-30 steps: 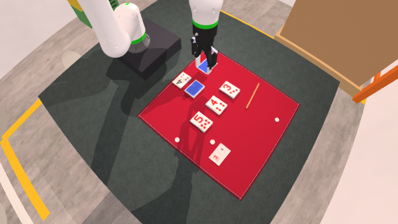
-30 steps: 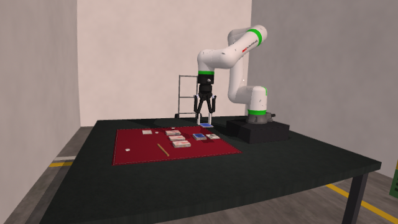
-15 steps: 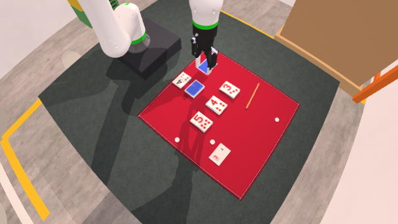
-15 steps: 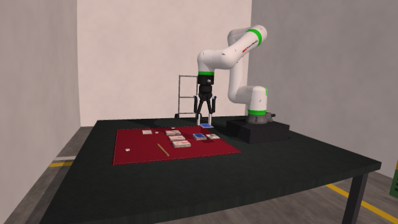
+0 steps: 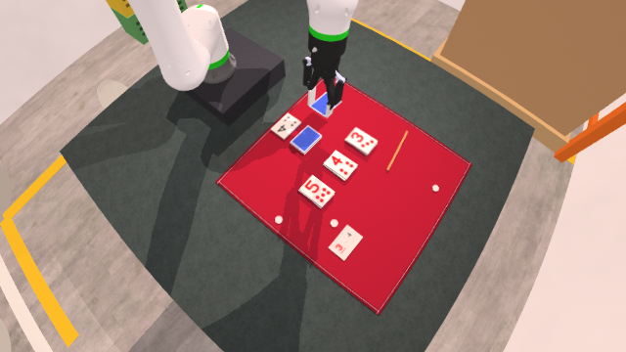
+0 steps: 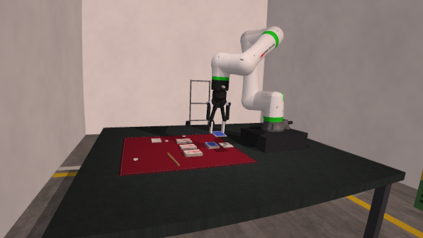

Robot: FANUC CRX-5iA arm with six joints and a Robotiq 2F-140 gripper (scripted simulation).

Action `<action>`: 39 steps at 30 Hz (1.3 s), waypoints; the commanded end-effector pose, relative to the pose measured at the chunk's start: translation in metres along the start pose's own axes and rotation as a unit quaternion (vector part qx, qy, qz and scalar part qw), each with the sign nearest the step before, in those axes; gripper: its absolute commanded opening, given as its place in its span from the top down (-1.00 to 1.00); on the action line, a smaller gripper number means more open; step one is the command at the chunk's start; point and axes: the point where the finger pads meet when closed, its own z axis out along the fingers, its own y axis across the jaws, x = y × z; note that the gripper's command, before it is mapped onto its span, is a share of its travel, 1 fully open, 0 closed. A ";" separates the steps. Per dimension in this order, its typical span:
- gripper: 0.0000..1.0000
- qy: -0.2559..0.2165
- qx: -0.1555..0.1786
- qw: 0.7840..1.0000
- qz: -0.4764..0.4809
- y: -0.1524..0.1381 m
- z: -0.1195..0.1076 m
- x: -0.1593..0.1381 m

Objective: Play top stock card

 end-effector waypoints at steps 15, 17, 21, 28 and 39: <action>0.18 0.165 0.001 0.986 0.000 0.000 0.002 -0.011; 0.18 0.180 0.000 0.984 0.000 0.000 0.002 -0.012; 0.18 0.242 0.001 0.970 0.000 0.000 0.003 -0.016; 0.18 0.345 0.001 0.939 0.000 0.000 0.007 -0.022; 0.18 0.465 0.001 0.886 0.000 -0.001 0.014 -0.028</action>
